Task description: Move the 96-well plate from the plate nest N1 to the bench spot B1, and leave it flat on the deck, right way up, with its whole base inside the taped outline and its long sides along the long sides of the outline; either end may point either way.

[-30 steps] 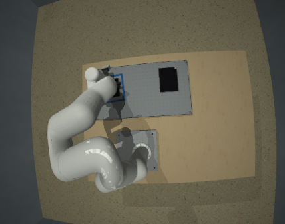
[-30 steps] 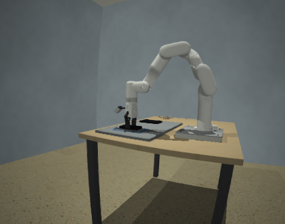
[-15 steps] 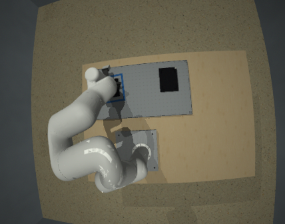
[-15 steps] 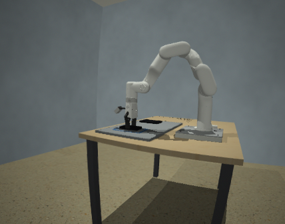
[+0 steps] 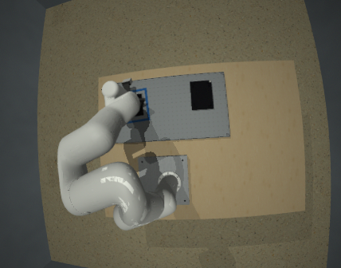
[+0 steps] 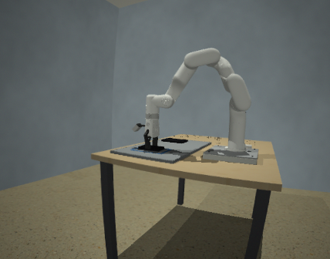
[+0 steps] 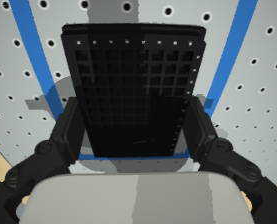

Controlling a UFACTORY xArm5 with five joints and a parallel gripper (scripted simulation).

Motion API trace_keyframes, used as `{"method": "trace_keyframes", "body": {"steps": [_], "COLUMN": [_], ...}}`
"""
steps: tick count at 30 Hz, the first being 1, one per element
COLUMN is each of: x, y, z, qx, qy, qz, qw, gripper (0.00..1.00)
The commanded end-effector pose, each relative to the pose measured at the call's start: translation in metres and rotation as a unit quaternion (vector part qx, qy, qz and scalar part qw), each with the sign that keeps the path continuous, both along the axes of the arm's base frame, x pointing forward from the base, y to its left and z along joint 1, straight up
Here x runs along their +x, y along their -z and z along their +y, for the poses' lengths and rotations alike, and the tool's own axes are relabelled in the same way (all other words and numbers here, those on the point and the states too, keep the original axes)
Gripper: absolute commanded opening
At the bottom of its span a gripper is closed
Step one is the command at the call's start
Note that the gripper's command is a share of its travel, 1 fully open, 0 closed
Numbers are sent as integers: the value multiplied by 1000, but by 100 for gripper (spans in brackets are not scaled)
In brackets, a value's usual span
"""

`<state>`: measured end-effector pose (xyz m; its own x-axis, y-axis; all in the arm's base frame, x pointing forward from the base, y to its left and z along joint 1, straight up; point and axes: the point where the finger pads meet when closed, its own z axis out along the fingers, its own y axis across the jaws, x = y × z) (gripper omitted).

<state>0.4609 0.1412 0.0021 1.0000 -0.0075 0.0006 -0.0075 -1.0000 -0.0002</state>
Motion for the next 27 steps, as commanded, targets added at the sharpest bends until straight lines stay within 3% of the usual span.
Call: {"method": "trace_keyframes", "body": {"steps": [1,15,16,27], "x": [1,1,1,1], "y": [-1,1,2,2], "z": [0,0,0,0], "qx": [1,1,1,1], "qy": [0,0,0,0], "qz": [-2,-2,-2,-2], "qw": [1000,1000,1000,1000], "gripper": [0,0,100,100]}}
